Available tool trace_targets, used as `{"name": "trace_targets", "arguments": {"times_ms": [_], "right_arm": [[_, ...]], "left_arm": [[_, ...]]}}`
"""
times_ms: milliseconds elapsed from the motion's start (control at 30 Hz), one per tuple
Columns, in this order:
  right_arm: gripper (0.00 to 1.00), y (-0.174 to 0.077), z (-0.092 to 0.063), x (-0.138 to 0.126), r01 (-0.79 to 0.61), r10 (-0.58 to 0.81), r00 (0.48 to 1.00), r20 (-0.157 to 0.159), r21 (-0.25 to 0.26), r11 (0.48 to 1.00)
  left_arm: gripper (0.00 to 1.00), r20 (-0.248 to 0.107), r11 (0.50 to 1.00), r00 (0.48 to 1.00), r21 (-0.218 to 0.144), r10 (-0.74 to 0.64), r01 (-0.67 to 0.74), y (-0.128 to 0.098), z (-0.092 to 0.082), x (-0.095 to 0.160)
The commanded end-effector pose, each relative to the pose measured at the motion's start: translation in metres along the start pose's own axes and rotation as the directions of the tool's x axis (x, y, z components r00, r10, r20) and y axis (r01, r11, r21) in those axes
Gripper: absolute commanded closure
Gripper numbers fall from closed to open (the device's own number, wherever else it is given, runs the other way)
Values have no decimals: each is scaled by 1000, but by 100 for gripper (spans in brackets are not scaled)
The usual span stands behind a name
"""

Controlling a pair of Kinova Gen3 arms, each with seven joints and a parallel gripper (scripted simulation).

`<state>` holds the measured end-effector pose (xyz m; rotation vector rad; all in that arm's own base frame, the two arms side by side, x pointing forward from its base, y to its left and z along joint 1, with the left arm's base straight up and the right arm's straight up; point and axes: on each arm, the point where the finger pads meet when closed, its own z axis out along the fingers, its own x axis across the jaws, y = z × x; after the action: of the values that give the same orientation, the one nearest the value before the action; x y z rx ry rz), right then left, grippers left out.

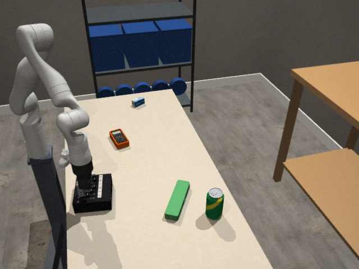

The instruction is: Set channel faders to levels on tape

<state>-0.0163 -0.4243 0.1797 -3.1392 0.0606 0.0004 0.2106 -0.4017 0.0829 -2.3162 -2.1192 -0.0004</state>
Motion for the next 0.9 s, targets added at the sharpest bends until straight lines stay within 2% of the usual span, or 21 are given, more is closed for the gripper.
{"name": "trace_targets", "arguments": {"times_ms": [0,867], "right_arm": [[0,0,-1,0,0,0,1000,0,-2,1000],[0,0,-1,0,0,0,1000,0,-2,1000]], "left_arm": [[100,2,1000,1000,-1,0,0,0,1,0],[100,2,1000,1000,-1,0,0,1,3,-1]]}}
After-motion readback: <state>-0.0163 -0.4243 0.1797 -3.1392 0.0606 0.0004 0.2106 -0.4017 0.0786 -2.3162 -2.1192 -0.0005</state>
